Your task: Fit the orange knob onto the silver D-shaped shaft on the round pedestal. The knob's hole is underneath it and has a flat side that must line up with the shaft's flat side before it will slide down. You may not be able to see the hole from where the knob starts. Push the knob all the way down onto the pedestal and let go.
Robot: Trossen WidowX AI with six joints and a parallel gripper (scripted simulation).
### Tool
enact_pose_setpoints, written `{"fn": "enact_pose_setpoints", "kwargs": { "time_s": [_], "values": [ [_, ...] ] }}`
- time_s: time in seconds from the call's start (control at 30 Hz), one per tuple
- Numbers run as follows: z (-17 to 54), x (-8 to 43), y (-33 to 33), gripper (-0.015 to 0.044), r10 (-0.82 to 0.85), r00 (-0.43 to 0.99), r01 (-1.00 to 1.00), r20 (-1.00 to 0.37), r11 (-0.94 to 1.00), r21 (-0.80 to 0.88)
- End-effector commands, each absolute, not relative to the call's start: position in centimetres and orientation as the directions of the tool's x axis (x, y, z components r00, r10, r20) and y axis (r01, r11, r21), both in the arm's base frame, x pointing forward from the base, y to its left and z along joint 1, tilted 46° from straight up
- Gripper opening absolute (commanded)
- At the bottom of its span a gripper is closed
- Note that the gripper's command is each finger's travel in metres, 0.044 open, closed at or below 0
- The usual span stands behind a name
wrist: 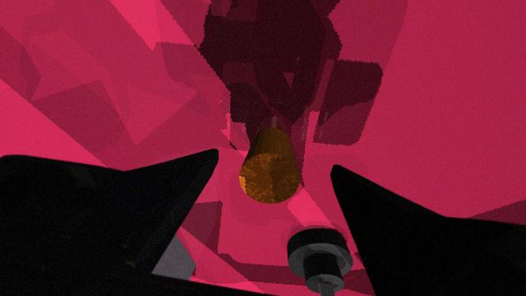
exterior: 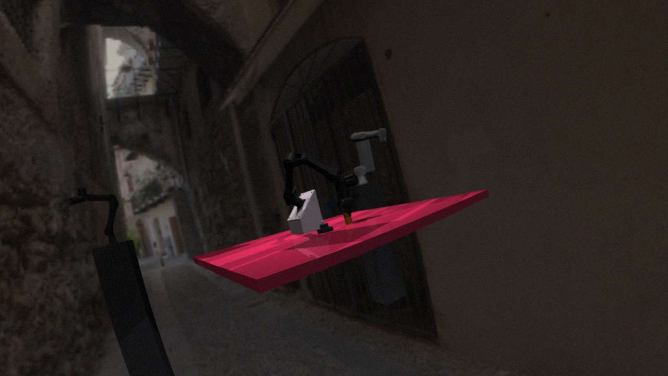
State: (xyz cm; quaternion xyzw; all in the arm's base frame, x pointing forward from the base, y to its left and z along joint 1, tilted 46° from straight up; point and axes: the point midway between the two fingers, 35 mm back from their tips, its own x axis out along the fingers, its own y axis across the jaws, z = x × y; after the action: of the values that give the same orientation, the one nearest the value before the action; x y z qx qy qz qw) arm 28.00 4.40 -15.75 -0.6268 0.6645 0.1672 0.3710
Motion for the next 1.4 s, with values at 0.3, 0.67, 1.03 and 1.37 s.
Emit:
{"fn": "enact_pose_setpoints", "kwargs": {
  "time_s": [0.3, 0.67, 1.03, 1.37],
  "values": [
    [-17.1, 27.8, 2.6, 0.0440, -0.716, 0.056, -0.958, -0.696, 0.157, -0.238],
    [-17.8, 27.8, 1.8, 0.0361, -0.717, 0.056, -0.958, -0.694, 0.157, -0.238],
    [-17.8, 27.8, 1.8, 0.0151, -0.717, 0.056, -0.958, -0.694, 0.157, -0.238],
    [-16.7, 28.1, 3.4, 0.0000, -0.714, 0.057, -0.959, -0.698, 0.156, -0.238]
  ]
}}
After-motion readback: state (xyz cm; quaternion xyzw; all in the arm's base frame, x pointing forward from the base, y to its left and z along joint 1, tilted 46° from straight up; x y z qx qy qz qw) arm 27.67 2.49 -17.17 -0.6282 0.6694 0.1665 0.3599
